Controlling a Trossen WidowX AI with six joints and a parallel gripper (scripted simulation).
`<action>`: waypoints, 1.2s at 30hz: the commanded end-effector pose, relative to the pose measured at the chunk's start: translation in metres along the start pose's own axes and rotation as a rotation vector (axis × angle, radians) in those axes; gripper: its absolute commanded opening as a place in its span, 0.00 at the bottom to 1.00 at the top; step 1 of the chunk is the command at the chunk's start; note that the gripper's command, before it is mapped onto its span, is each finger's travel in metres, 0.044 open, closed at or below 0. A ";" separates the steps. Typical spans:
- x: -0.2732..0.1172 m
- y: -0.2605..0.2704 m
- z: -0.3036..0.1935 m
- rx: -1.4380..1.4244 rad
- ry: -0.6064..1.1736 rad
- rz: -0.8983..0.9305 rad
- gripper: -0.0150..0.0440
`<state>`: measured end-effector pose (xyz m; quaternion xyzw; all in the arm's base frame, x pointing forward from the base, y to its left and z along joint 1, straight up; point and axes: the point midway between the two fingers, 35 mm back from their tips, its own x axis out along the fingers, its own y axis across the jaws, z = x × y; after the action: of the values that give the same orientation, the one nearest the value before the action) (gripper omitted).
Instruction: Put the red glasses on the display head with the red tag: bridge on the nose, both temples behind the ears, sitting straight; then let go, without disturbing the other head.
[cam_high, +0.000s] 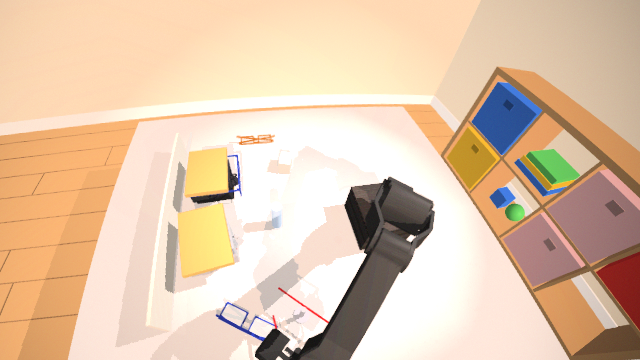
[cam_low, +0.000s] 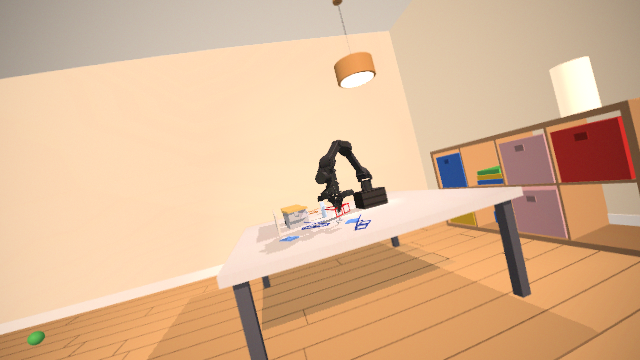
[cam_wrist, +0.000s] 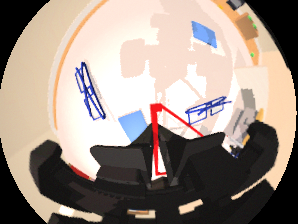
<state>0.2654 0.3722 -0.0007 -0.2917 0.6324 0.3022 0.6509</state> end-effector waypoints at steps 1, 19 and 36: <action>-0.001 0.001 0.002 0.002 -0.003 0.001 0.25; -0.001 0.001 0.002 0.002 -0.003 0.001 0.25; -0.001 0.001 -0.004 0.002 -0.003 0.001 0.25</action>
<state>0.2635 0.3711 0.0007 -0.2913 0.6314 0.3028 0.6518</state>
